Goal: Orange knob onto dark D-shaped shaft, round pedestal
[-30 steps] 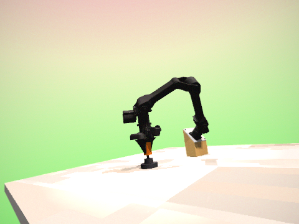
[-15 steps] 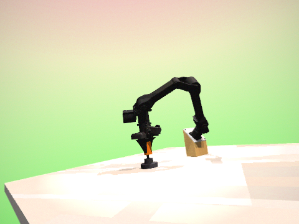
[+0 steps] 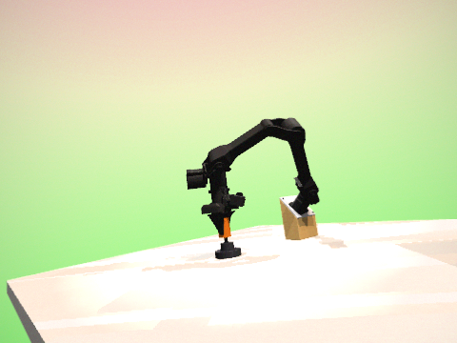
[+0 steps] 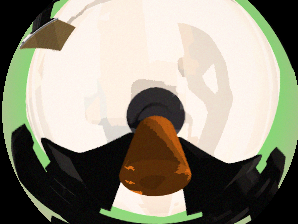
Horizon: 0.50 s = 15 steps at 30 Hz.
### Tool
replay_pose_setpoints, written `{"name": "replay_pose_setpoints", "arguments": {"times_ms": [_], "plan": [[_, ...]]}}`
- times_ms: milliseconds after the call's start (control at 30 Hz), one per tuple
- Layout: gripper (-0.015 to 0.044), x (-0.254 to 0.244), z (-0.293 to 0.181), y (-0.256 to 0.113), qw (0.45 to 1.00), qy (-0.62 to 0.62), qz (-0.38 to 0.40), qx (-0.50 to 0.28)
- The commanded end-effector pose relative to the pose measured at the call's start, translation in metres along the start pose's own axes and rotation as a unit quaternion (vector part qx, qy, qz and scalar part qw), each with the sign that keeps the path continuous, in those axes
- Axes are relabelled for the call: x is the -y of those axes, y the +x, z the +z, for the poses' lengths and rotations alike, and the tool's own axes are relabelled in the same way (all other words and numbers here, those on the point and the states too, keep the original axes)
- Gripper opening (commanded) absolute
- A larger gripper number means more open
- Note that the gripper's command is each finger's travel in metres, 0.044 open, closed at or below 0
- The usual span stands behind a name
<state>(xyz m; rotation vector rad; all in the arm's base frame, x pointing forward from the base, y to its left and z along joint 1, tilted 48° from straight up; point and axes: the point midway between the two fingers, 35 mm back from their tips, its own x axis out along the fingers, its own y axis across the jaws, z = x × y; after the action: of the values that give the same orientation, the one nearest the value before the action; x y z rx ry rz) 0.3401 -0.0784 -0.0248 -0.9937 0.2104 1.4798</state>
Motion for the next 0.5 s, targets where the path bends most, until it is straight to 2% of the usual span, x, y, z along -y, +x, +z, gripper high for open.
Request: {"name": "replay_pose_setpoints", "arguments": {"times_ms": [0, 467], "plan": [[0.0, 0.0002, -0.0002, 0.0003, 1.0, -0.003, -0.001, 0.0], [0.0, -0.0005, 0.0046, -0.0042, 1.0, -0.003, -0.001, 0.0]]}}
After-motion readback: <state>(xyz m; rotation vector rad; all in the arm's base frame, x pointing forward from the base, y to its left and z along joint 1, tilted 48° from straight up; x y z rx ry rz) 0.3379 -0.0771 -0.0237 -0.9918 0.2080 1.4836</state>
